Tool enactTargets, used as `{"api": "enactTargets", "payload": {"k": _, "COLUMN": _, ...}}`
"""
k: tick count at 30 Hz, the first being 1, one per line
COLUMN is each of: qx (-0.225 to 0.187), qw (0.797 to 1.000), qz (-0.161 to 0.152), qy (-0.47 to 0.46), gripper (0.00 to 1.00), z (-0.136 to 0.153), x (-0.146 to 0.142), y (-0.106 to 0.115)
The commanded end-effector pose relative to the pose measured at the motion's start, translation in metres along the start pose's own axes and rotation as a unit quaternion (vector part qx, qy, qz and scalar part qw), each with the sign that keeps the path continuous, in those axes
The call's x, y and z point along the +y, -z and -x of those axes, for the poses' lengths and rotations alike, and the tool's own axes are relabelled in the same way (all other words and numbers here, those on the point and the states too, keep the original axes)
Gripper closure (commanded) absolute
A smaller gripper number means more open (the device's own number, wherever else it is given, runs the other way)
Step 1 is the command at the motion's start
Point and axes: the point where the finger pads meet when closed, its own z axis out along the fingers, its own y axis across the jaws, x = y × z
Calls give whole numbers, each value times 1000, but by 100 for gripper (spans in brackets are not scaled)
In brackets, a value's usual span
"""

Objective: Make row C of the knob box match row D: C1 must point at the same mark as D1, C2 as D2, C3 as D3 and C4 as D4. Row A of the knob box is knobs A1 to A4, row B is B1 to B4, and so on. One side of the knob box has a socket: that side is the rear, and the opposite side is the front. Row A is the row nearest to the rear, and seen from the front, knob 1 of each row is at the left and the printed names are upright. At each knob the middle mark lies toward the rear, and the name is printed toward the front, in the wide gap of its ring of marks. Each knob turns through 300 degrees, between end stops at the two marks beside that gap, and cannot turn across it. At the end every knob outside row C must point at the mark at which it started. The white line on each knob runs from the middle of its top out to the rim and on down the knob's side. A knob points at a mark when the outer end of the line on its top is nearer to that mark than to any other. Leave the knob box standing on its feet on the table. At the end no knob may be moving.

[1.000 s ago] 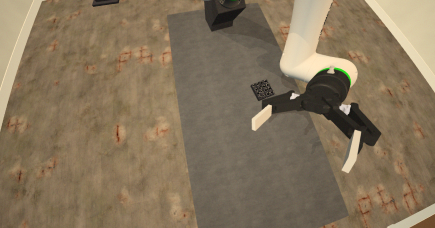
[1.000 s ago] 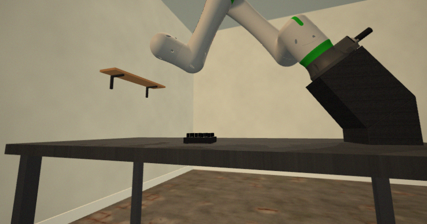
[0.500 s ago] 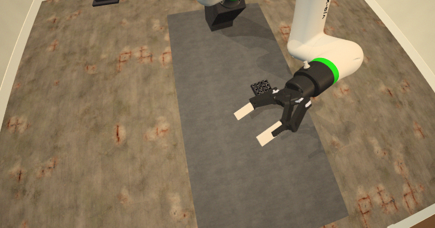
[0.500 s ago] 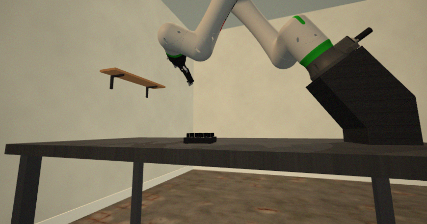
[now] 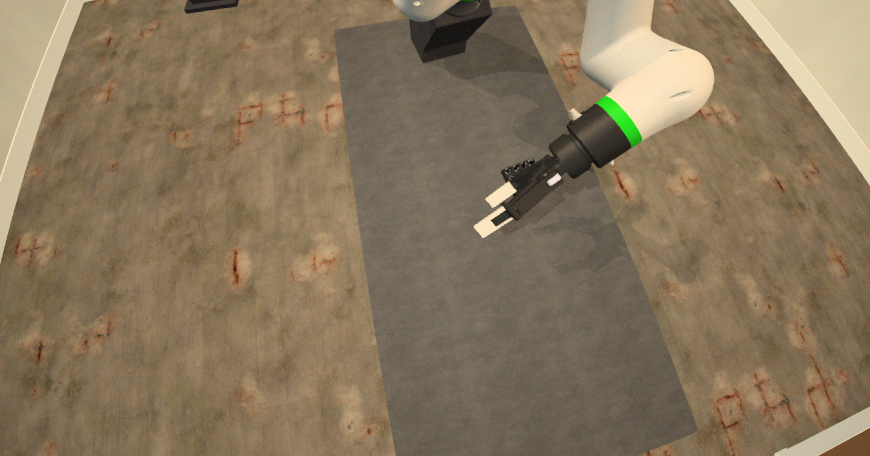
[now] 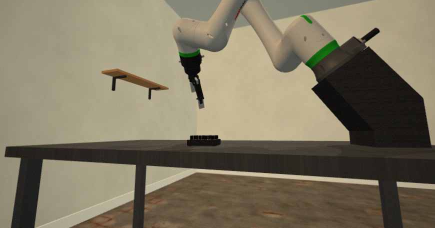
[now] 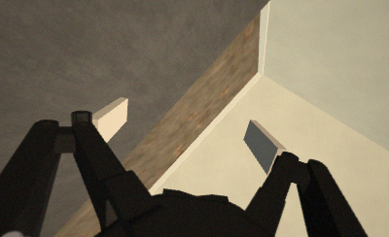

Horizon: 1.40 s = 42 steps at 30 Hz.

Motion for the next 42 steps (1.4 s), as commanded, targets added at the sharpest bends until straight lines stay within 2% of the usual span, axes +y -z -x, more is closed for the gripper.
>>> {"api": "enactTargets", "payload": {"k": 1, "qx": 19, "qw": 997, "qz": -61, "qy": -39, "gripper": 0, "z": 2, "x": -45, "y": 2}}
{"api": "enactTargets", "payload": {"k": 8, "qx": 38, "qw": 974, "qz": -184, "qy": -122, "gripper": 0, "z": 4, "x": -132, "y": 21}}
{"api": "enactTargets", "payload": {"k": 10, "qx": 38, "qw": 974, "qz": -184, "qy": -122, "gripper": 0, "z": 4, "x": -132, "y": 21}}
{"api": "enactTargets", "payload": {"k": 11, "qx": 41, "qw": 959, "qz": -232, "qy": -156, "gripper": 0, "z": 5, "x": -164, "y": 33}}
{"api": "enactTargets", "payload": {"k": 13, "qx": 42, "qw": 952, "qz": -252, "qy": -171, "gripper": 0, "z": 5, "x": -177, "y": 38}}
{"api": "enactTargets", "payload": {"k": 16, "qx": 41, "qw": 930, "qz": -302, "qy": -207, "gripper": 0, "z": 6, "x": -209, "y": 54}}
{"api": "enactTargets", "payload": {"k": 23, "qx": 29, "qw": 864, "qz": -409, "qy": -291, "gripper": 0, "z": 7, "x": -273, "y": 99}}
{"api": "enactTargets", "payload": {"k": 25, "qx": 26, "qw": 854, "qz": -422, "qy": -302, "gripper": 0, "z": 7, "x": -281, "y": 105}}
{"api": "enactTargets", "payload": {"k": 42, "qx": 26, "qw": 852, "qz": -425, "qy": -304, "gripper": 0, "z": 7, "x": -282, "y": 106}}
